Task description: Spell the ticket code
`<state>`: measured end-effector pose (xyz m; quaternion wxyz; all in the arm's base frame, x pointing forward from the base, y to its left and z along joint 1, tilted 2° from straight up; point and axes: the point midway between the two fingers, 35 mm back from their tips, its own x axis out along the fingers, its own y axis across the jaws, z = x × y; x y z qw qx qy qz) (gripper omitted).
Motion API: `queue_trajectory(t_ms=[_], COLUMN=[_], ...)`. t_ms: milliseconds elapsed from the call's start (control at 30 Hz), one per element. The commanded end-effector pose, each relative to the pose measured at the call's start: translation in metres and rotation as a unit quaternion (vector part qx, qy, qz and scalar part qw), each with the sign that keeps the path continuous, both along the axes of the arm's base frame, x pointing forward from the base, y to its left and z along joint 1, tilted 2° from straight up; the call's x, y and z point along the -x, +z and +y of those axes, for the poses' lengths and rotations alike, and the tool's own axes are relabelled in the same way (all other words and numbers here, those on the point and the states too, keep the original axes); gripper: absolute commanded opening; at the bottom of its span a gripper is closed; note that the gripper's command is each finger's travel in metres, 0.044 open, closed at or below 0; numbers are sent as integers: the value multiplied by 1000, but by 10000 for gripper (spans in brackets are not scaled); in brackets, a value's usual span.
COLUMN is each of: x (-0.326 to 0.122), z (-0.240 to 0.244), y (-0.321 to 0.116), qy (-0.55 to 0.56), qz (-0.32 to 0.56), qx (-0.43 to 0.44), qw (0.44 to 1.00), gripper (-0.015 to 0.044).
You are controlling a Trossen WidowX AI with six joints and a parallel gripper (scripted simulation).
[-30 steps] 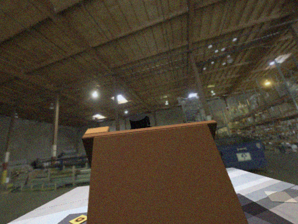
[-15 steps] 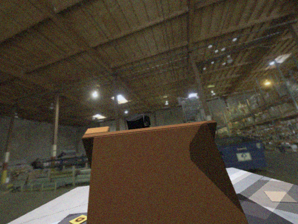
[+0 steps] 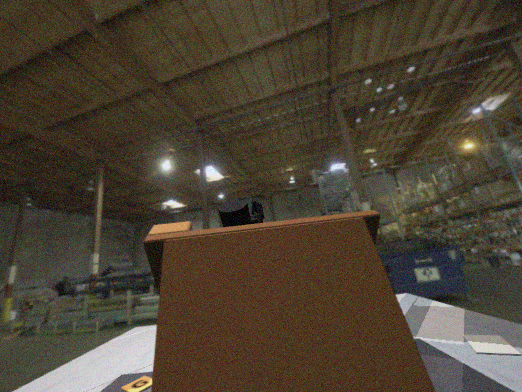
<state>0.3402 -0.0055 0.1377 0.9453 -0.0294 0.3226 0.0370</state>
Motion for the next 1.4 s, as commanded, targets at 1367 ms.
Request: queue_trajectory(t_ms=[1367], x=[28], z=[-4], y=[21], qy=[2], qz=[-2], qx=[1], qw=[1000], gripper=[295])
